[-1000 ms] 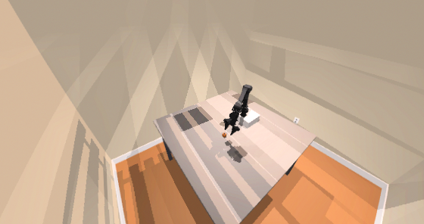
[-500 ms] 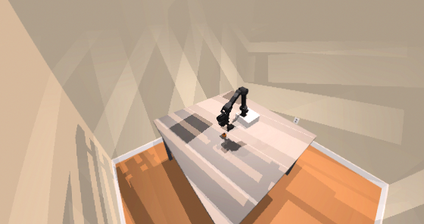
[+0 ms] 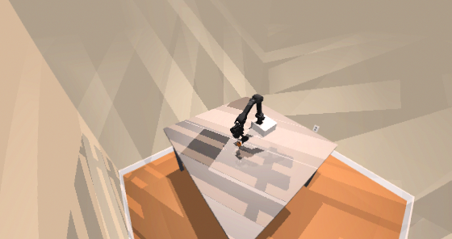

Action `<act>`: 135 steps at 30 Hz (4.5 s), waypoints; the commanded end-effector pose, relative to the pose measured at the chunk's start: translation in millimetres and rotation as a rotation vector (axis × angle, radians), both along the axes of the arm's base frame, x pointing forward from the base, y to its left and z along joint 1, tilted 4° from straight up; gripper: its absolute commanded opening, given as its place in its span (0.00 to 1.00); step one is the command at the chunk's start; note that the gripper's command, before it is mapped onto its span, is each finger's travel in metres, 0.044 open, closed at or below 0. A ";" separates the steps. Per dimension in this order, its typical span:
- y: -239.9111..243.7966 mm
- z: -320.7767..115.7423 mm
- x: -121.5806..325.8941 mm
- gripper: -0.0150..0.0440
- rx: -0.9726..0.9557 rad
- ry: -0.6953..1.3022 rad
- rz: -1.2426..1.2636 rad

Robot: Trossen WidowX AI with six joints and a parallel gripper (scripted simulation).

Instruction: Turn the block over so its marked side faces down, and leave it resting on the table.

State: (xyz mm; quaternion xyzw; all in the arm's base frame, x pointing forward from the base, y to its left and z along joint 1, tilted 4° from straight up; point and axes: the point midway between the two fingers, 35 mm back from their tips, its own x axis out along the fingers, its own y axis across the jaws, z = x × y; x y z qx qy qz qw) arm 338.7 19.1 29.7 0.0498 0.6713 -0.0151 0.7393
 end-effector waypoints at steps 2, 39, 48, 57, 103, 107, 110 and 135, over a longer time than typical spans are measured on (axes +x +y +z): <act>1.0 -11.7 -0.2 1.00 0.003 0.009 0.004; 2.6 -44.3 2.4 0.45 0.003 0.009 0.004; 2.6 -44.3 2.4 0.35 0.003 0.009 0.004; 1.9 -29.4 1.6 0.25 0.003 0.009 0.004; 2.2 -25.1 -4.6 0.25 -0.042 -0.505 -0.024; 2.7 -30.9 -0.4 0.25 -0.046 -0.537 -0.024; 3.2 -37.4 3.7 0.25 -0.052 -0.576 -0.024; 4.8 -61.7 5.2 0.25 -0.082 -0.897 -0.039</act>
